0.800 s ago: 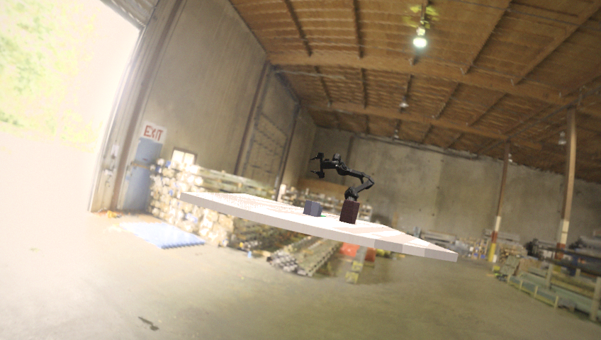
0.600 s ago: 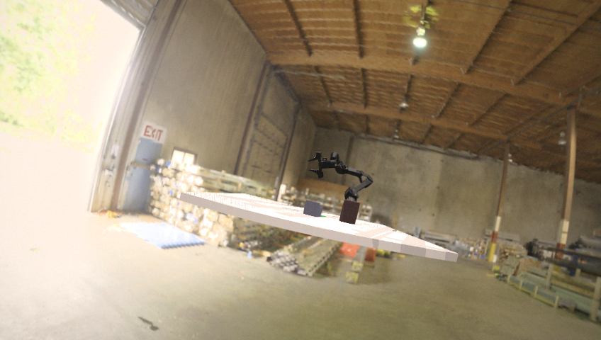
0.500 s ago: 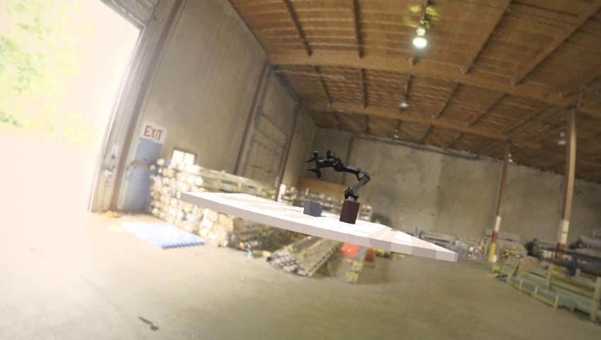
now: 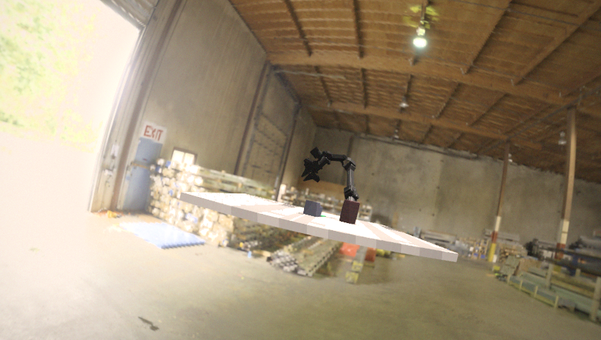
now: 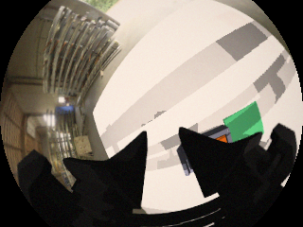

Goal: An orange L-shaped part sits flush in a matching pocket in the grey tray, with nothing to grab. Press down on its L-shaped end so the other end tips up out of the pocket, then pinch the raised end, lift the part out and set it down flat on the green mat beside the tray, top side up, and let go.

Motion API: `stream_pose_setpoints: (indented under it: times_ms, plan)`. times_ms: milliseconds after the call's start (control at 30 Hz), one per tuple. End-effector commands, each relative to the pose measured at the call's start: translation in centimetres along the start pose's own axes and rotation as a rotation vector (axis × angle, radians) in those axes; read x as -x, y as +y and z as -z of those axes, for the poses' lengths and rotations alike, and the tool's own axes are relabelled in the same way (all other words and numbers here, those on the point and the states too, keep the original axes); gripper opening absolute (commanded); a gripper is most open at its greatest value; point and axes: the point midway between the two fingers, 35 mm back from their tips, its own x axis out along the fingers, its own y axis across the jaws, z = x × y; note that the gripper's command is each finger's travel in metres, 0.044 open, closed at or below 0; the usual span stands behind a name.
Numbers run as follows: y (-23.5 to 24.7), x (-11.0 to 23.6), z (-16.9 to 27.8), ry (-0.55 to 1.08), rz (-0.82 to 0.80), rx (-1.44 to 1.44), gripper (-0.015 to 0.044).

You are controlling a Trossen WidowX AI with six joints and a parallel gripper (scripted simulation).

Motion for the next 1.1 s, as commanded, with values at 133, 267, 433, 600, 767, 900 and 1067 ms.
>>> stream_pose_setpoints:
  times_ms: [133,267,433,600,767,900,1067]
  plan:
    - [-1.4,-2.3,10.8,0.416,0.439,0.378,0.018]
    - [-1.7,-2.3,11.4,0.437,0.474,0.402,0.018]
    - [-1.7,-2.3,11.4,0.437,0.474,0.402,0.018]
    - [-2.8,-4.5,12.1,0.437,0.473,0.402,0.018]
    - [-5.6,-8.3,13.6,0.435,0.476,0.402,0.018]
    - [-5.6,-8.3,13.6,0.435,0.476,0.402,0.018]
    - [-5.7,-8.6,13.7,0.435,0.476,0.402,0.018]
